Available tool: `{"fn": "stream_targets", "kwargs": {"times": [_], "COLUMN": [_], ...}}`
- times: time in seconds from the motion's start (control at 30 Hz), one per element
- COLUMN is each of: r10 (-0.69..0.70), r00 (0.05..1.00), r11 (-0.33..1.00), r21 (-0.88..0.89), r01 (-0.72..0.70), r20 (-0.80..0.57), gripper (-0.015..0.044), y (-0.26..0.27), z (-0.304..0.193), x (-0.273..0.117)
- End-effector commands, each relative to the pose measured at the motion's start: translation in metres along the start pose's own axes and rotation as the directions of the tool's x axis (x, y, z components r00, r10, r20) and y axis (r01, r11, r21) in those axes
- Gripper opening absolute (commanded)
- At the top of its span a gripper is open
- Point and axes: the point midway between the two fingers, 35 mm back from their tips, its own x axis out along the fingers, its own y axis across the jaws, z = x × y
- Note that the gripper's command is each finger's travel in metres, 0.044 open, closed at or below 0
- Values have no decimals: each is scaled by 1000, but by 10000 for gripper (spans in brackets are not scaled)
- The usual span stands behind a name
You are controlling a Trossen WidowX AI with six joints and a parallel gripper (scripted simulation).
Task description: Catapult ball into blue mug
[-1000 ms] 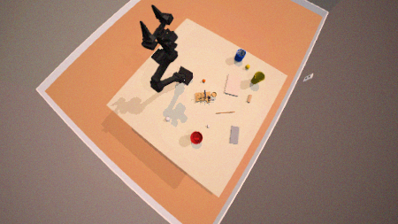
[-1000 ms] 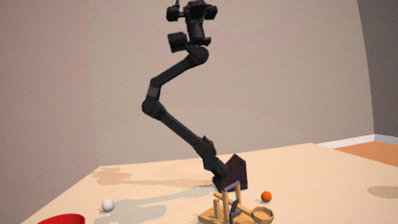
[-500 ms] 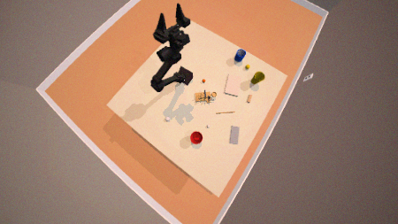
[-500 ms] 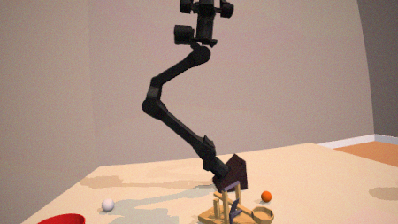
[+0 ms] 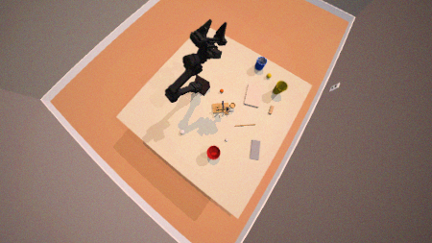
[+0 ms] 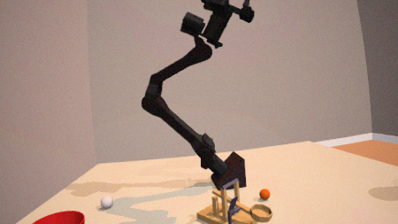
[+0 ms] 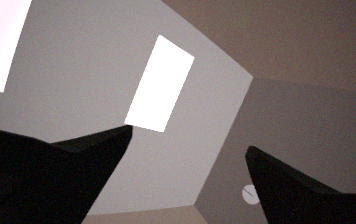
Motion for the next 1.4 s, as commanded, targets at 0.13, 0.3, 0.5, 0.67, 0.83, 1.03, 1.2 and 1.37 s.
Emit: {"fn": "stream_targets", "kwargs": {"times": [0.13,0.3,0.5,0.67,0.83,1.03,1.2,1.37], "r10": [-204,-333,-477,-587,-684,-782,-846,-893], "r00": [975,932,855,770,669,530,402,266], "r11": [970,917,820,713,587,415,262,106], "r21": [-118,-183,-247,-291,-326,-360,-383,-405], "r01": [214,355,517,638,741,836,886,908], "r20": [88,142,204,250,290,328,350,363], "gripper": [440,440,440,440,440,440,440,440], "y": [-50,-81,-117,-144,-169,-194,-212,-226], "z": [31,50,73,91,108,126,139,151], "x": [-6,-16,-33,-52,-75,-107,-137,-169]}}
